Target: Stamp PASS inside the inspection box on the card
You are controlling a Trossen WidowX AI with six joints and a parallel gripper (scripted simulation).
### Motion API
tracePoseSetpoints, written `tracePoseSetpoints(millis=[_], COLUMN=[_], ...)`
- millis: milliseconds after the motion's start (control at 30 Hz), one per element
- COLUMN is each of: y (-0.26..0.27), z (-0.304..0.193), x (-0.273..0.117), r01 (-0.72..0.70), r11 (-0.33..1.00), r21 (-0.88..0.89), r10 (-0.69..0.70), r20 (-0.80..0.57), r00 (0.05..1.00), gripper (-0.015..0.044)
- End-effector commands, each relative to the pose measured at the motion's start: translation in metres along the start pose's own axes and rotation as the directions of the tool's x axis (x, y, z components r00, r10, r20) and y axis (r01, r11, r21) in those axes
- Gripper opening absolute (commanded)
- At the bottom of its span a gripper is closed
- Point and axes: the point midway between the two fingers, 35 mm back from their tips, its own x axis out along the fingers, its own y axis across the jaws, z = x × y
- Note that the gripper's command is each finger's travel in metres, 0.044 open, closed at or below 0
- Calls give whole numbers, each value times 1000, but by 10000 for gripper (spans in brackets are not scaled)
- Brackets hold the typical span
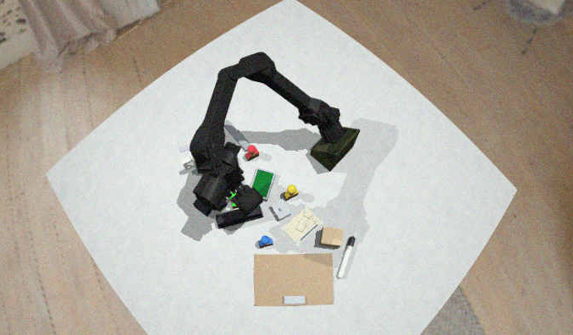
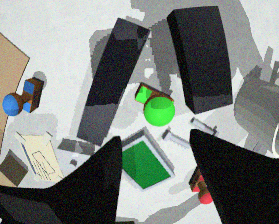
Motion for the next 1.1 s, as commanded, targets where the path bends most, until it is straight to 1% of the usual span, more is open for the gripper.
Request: tracePoseSetpoints(millis=[0,1067], y=[-3,-6], z=[-2,2], x=[2,52], r01=[23,22], r11=[1000,1000], r21=[4,4], r10=[-22,-22], r20=[-11,-10], r00=[1000,1000], gripper=[224,224])
